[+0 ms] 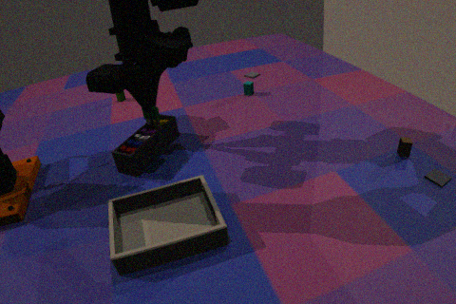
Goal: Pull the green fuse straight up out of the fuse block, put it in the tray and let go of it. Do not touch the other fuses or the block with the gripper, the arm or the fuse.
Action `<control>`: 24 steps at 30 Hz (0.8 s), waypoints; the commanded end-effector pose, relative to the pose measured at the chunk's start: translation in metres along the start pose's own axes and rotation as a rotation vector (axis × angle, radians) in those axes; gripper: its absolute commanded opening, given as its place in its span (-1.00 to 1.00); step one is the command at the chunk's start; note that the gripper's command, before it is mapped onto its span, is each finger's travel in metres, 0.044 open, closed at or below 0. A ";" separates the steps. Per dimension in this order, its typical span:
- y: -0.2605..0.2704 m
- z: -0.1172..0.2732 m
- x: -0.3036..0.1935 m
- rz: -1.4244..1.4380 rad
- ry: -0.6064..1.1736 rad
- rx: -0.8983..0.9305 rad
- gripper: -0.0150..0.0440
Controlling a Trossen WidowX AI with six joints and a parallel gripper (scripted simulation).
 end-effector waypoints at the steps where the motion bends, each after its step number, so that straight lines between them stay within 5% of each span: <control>1: 0.000 0.004 0.000 0.000 -0.003 0.007 -0.49; 24: -0.017 0.025 0.016 0.000 -0.005 0.006 -0.49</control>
Point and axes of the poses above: the point midway between the two fingers, 35 mm back from their tips, its own z axis back along the fingers, its own y axis across the jaws, x = y × z, the point moved 8 cm from there along z, back along the fingers, and after that the axes turned 12 degrees about z, right-handed, at the moved point
